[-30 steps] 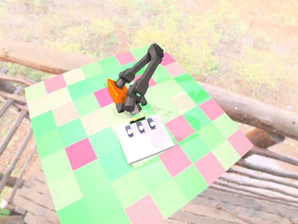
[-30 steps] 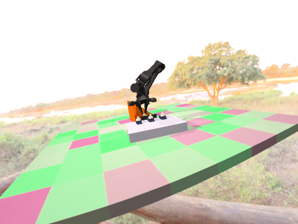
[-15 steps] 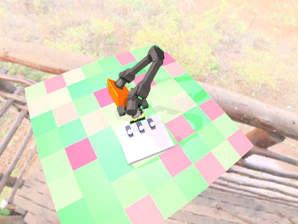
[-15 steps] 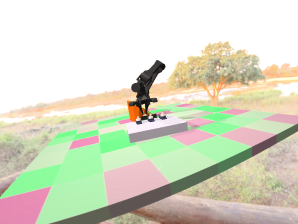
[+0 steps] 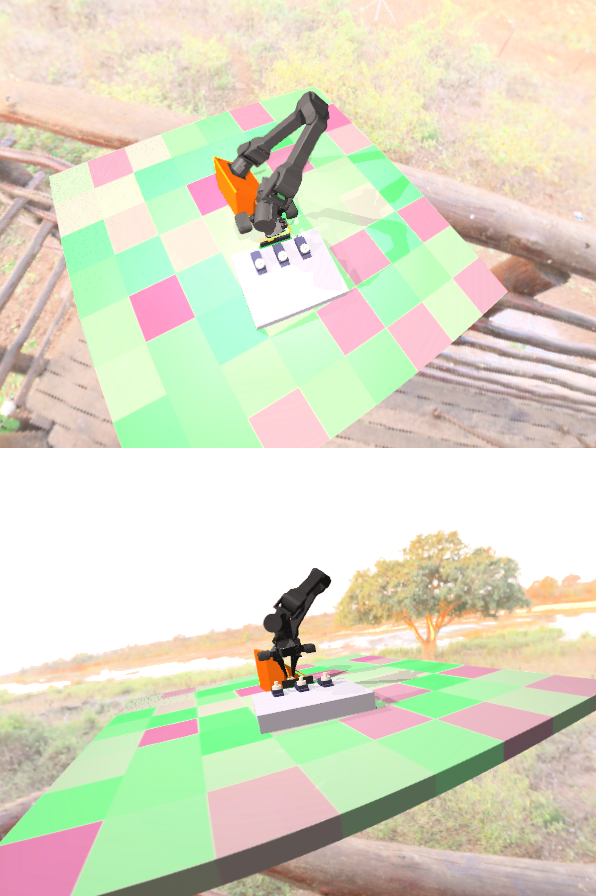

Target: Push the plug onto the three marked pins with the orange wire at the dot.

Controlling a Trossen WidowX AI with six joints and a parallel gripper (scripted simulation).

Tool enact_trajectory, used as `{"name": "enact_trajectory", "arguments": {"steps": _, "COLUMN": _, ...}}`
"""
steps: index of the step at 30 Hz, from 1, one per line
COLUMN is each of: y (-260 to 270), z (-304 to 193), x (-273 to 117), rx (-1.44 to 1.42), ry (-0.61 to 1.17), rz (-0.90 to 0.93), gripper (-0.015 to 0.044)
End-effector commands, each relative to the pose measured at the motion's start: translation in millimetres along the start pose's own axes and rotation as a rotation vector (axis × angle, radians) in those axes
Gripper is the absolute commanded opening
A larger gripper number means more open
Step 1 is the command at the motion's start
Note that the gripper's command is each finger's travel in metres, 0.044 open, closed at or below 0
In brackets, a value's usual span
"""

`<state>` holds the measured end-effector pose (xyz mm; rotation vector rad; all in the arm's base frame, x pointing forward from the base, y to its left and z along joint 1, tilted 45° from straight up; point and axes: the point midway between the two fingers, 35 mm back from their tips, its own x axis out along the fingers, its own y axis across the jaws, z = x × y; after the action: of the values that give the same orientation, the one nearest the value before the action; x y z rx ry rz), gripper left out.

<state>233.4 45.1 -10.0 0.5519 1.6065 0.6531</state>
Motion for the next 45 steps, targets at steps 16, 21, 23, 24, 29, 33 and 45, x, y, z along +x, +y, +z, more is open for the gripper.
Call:
{"name": "enact_trajectory", "arguments": {"steps": 16, "y": -2, "z": 12, "x": 0, "rx": 0.004, "ry": 0.000, "rz": 0.003, "gripper": 0.0000}}
{"name": "enact_trajectory", "arguments": {"steps": 21, "y": 0, "z": 13, "x": 3, "rx": 0.004, "ry": 0.000, "rz": 0.003, "gripper": 0.0053}}
{"name": "enact_trajectory", "arguments": {"steps": 23, "y": 0, "z": 13, "x": 3, "rx": 0.004, "ry": 0.000, "rz": 0.003, "gripper": 0.0105}}
{"name": "enact_trajectory", "arguments": {"steps": 24, "y": 0, "z": 13, "x": 3, "rx": 0.004, "ry": 0.000, "rz": 0.003, "gripper": 0.0131}}
{"name": "enact_trajectory", "arguments": {"steps": 29, "y": 0, "z": 14, "x": -5, "rx": 0.004, "ry": 0.000, "rz": 0.002, "gripper": 0.0263}}
{"name": "enact_trajectory", "arguments": {"steps": 33, "y": -1, "z": 14, "x": -41, "rx": 0.004, "ry": -0.001, "rz": -0.001, "gripper": 0.0368}}
{"name": "enact_trajectory", "arguments": {"steps": 45, "y": -1, "z": 13, "x": -57, "rx": 0.004, "ry": 0.000, "rz": 0.000, "gripper": 0.0440}}
